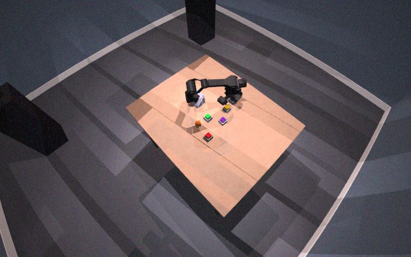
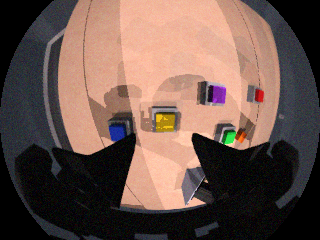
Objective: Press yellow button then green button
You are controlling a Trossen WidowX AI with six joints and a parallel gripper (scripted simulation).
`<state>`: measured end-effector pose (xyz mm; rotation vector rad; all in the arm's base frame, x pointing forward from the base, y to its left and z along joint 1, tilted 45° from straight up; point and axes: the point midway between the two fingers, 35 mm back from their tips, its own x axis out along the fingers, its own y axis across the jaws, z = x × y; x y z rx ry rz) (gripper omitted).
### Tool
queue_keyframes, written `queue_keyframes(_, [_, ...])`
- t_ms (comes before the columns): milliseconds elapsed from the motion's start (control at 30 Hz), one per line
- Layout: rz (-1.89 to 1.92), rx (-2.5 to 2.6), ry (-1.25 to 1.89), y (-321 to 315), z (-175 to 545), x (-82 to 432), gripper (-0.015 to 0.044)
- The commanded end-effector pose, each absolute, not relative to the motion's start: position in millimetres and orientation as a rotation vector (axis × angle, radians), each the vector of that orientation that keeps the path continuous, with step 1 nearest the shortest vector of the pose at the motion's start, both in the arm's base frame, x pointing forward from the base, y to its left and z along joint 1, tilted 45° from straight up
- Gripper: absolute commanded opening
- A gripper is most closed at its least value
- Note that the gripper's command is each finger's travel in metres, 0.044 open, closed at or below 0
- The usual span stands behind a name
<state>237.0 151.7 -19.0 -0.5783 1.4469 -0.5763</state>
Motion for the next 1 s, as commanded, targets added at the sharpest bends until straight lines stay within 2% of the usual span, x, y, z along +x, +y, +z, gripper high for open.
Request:
queue_keyframes(0, [-0.597, -0.602, 1.464, 125.4, -39.5, 233.3, 0.019])
queue_keyframes(233, [-0.597, -0.602, 1.464, 125.4, -39.5, 233.3, 0.002])
queue_keyframes(967, [-0.597, -0.602, 1.464, 109.9, -55.7, 234.3, 0.002])
